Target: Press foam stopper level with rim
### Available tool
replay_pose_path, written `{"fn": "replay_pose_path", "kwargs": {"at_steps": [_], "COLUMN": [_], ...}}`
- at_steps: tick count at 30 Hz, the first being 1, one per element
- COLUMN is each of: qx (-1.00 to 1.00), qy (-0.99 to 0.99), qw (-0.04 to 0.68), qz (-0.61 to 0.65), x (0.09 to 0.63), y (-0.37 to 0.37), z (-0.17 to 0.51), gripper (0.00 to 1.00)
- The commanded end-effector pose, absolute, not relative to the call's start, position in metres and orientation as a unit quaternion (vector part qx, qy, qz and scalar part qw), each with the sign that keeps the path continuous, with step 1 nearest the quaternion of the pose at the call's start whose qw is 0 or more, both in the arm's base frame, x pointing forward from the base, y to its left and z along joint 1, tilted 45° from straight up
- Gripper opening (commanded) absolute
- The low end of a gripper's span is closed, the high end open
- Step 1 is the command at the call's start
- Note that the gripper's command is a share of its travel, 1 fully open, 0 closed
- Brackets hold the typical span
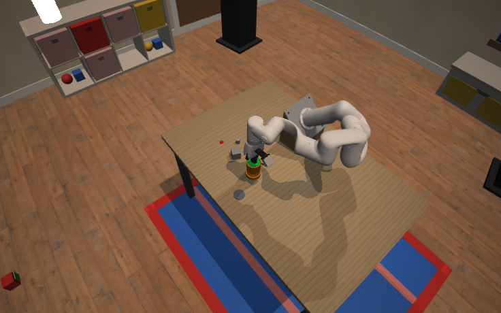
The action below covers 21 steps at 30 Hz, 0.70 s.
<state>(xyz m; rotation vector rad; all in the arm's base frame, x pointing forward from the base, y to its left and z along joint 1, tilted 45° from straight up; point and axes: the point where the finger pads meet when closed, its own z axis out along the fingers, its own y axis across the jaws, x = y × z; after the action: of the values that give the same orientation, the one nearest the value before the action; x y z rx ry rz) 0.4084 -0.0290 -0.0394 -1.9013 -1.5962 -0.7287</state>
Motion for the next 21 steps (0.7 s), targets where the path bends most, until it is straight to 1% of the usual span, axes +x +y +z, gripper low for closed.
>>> {"fn": "replay_pose_path", "kwargs": {"at_steps": [1, 21], "qx": [-0.708, -0.708], "qy": [-0.593, -0.593], "qw": [0.272, 0.272], "qz": [-0.271, -0.271], "x": [0.4091, 0.4098], "y": [-0.0295, -0.0224], "z": [-0.0399, -0.0471], "gripper": [0.00, 0.00]}}
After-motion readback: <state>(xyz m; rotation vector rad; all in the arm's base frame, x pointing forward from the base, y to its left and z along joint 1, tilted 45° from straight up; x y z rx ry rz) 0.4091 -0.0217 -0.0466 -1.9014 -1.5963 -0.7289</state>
